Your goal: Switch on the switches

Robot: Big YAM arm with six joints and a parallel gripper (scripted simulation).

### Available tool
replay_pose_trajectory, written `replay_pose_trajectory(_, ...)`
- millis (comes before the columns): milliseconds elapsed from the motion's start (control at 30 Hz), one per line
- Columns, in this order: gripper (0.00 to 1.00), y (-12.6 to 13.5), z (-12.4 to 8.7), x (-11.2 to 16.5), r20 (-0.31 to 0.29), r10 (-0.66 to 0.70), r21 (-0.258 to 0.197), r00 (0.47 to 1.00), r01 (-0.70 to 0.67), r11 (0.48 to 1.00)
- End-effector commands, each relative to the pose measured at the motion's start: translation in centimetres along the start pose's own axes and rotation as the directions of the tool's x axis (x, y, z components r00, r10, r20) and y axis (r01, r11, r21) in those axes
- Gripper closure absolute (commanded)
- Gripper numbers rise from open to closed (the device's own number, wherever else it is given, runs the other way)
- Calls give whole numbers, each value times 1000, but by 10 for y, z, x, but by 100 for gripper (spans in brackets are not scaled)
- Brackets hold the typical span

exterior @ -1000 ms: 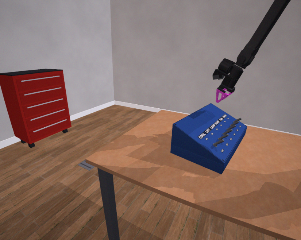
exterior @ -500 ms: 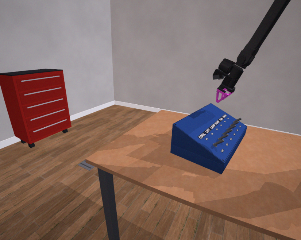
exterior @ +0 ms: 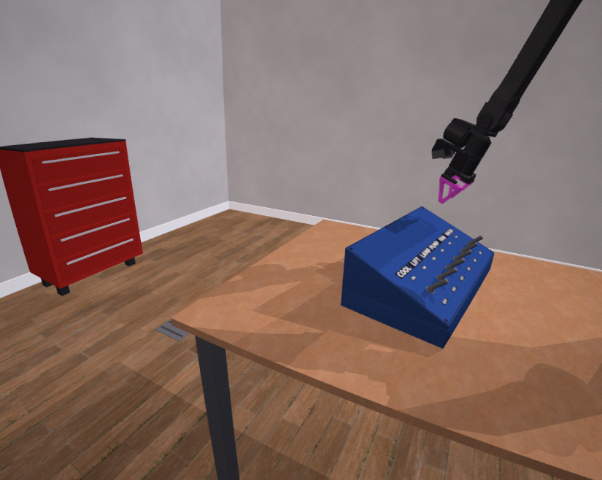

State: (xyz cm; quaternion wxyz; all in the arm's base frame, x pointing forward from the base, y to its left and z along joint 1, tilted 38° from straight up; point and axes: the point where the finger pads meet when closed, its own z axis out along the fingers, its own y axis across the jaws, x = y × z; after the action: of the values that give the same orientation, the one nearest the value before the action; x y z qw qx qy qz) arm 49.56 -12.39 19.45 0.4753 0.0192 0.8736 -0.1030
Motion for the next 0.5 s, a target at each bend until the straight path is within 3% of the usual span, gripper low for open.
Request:
replay_pose_trajectory(0, 0, -14, -7, -31, 49, -22, 12, 999, 21, 1000)
replay_pose_trajectory(300, 0, -35, -5, -29, 43, -23, 12, 999, 23, 1000)
replay_pose_trajectory(467, 0, -30, -4, -29, 43, -29, 2, 999, 29, 1000)
